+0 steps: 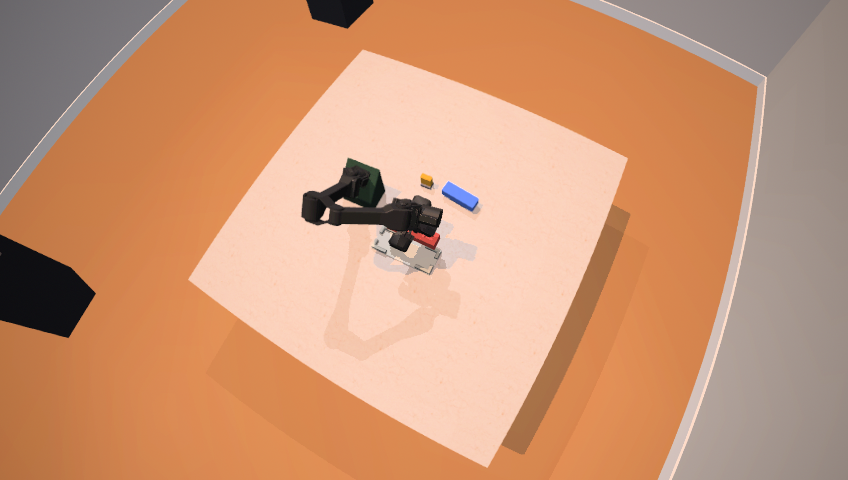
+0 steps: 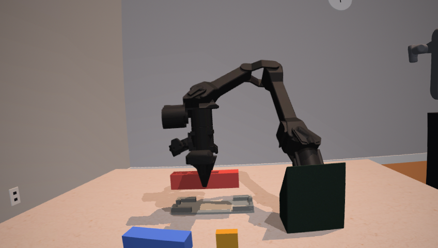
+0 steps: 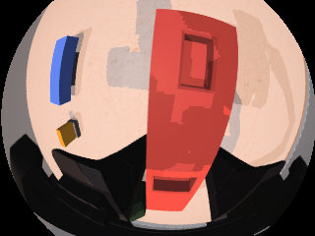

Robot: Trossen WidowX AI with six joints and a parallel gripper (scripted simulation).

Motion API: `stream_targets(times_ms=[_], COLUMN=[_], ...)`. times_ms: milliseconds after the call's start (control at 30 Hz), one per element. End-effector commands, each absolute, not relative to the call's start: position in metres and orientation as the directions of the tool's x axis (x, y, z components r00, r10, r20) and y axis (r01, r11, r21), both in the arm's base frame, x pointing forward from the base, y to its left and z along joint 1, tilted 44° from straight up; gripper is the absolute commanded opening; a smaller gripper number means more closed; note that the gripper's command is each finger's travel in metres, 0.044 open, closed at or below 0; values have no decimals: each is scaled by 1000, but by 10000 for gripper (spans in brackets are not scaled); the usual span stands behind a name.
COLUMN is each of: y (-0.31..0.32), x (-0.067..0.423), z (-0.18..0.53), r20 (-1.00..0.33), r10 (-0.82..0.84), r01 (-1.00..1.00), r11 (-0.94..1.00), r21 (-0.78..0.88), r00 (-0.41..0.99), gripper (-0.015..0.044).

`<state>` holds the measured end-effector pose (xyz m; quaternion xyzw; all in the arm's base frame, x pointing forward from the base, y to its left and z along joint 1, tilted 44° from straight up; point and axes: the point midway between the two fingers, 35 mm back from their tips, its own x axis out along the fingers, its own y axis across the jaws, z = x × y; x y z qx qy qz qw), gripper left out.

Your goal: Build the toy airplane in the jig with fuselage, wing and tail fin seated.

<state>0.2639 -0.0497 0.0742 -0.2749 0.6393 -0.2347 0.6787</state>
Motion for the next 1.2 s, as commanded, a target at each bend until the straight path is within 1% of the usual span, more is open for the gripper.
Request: stream_targets(times_ms=[0,367,600,633,1167], y=[-61,-88,-88,-88,-90], x=[261,252,252,252,253], z=[78,87,87,87,86], r20=[-732,-716,-716,-716,-716], r10=[-677,-694,-694,-694,-694], r01=[-43,-56,-56,-56,-56], r11=[731,714,714,714,714], r21=[-681,-698,-698,-698,-698], r00=[76,74,74,74,74], gripper=[0,0,184,195,195])
